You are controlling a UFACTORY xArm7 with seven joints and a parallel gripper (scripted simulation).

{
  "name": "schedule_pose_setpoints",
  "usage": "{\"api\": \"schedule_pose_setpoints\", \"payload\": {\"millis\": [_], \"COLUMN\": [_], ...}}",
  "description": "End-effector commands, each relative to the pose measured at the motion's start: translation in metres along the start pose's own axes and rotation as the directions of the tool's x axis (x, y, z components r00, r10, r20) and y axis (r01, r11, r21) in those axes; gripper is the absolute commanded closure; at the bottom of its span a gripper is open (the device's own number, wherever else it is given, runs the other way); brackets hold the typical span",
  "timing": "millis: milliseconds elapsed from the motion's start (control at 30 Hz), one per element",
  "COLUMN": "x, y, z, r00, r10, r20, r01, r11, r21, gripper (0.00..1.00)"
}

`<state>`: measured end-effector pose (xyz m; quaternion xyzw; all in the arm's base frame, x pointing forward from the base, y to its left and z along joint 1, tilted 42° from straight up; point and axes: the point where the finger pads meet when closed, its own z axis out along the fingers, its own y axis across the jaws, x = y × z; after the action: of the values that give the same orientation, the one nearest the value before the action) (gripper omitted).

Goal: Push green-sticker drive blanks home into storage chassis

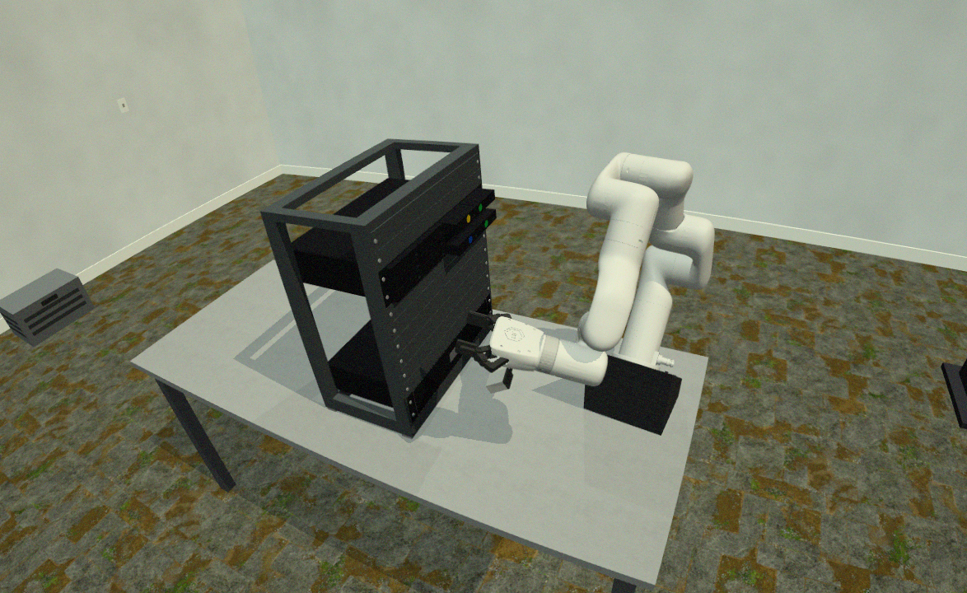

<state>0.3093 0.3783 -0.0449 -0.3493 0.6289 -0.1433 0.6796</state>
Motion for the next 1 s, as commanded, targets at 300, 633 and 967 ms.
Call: {"api": "schedule_pose_setpoints", "payload": {"millis": [300,633,967], "x": [-0.007,-0.013,-0.028], "y": [-0.01,-0.037,-0.095], "z": [-0.003,-0.009,-0.022], "r00": [0.934,0.815,0.588], "r10": [-0.354,-0.574,-0.805], "r20": [0.047,0.076,0.074], "r01": [0.356,0.575,0.796], "r11": [0.918,0.788,0.561], "r21": [-0.173,-0.22,-0.227], "gripper": [0.0,0.0,0.0]}}
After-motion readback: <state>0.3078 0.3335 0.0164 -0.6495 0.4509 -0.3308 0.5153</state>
